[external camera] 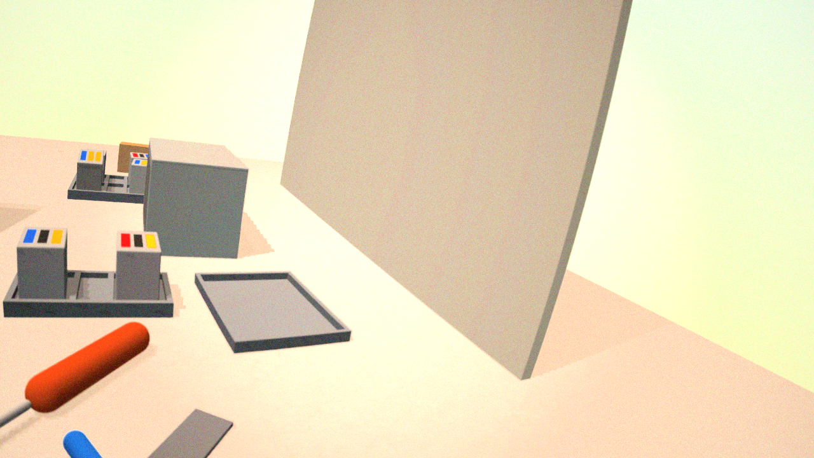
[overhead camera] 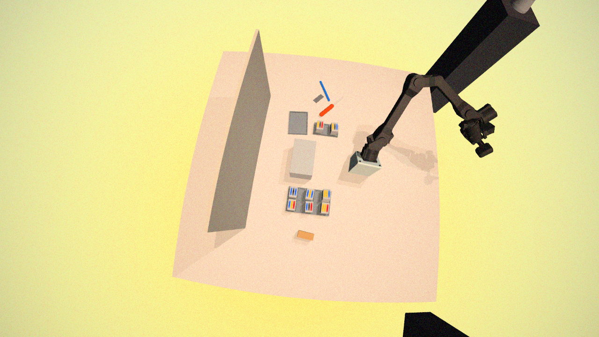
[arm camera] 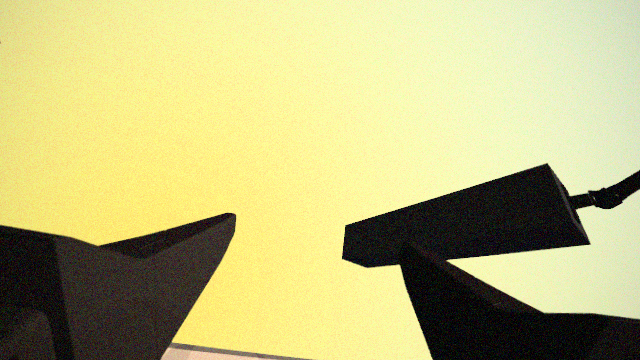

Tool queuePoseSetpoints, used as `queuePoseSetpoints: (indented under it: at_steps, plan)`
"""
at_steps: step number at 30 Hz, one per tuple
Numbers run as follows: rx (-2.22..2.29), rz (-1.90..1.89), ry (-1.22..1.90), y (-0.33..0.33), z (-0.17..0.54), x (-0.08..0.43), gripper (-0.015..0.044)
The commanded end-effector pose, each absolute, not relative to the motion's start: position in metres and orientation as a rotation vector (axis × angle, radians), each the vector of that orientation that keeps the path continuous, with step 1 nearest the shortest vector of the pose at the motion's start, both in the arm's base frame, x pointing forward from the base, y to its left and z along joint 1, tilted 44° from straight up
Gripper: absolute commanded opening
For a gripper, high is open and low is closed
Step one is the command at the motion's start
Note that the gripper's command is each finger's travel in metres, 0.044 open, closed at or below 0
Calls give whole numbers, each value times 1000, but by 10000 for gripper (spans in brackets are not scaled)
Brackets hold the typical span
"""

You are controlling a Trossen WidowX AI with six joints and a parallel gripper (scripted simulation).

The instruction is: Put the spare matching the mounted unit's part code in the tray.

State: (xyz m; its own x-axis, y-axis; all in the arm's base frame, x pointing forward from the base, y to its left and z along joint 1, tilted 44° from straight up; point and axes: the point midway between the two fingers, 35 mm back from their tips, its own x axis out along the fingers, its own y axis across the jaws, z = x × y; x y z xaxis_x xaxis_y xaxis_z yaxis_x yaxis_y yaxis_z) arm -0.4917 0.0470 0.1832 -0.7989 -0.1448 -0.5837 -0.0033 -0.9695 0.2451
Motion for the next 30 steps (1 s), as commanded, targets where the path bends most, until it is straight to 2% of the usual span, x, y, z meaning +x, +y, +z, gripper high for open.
queuePoseSetpoints:
  at_steps: [1, 8, 15, 26, 30]
  plan:
    - [966, -2888, -361, 47, 183, -492, 426]
    - [980, -2901, -370, 58, 180, -489, 440]
    - [1171, -3068, -553, 161, 154, -460, 440]
    - [1494, -3245, -826, 278, 127, -379, 440]
    - [1620, -3305, -1050, 320, 117, -336, 440]
